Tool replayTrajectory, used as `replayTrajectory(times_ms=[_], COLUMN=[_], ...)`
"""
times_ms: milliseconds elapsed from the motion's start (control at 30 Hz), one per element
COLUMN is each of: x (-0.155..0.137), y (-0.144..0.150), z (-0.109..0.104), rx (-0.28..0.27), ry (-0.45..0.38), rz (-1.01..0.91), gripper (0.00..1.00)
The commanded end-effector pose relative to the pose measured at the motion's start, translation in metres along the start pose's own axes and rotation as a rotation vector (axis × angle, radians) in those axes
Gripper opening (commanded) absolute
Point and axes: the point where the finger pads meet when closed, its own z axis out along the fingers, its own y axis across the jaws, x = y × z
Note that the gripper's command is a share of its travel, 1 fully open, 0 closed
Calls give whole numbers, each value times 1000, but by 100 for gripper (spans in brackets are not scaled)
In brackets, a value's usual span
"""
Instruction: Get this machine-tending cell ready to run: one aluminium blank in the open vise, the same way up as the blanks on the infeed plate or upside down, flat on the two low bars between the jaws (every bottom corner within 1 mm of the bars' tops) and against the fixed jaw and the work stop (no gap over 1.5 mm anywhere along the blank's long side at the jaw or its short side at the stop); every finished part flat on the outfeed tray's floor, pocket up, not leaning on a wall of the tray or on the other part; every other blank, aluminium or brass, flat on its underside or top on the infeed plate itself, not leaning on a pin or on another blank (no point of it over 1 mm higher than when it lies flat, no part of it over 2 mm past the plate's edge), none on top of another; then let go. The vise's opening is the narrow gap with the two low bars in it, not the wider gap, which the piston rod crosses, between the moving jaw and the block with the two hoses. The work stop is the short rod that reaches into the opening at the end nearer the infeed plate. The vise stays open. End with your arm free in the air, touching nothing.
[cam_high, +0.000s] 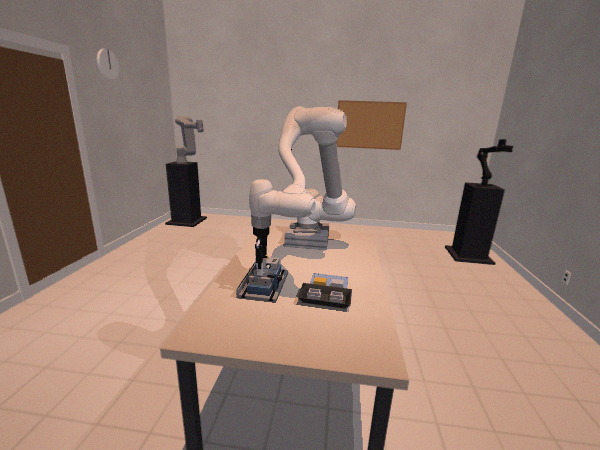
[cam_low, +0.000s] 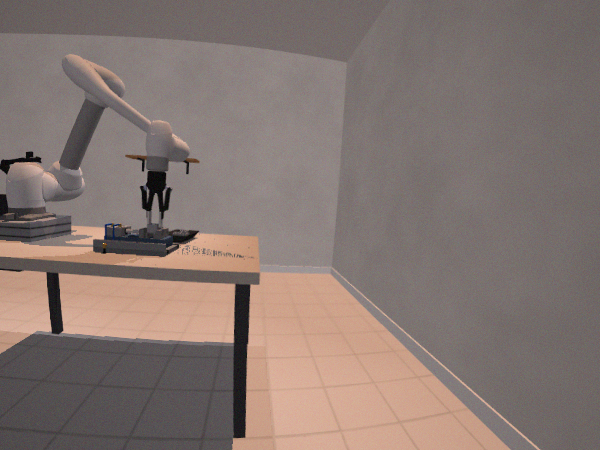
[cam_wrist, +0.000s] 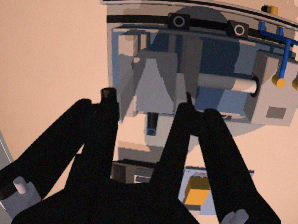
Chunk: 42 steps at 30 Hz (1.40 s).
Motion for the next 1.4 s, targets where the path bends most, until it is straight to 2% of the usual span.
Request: replayTrajectory(times_ms=[0,933,967,1367], x=[0,0,0,0], y=[0,0,0,0], z=[0,0,0,0], rx=[0,0,0,0], ry=[0,0,0,0], rz=[0,0,0,0], gripper=[0,0,40,40])
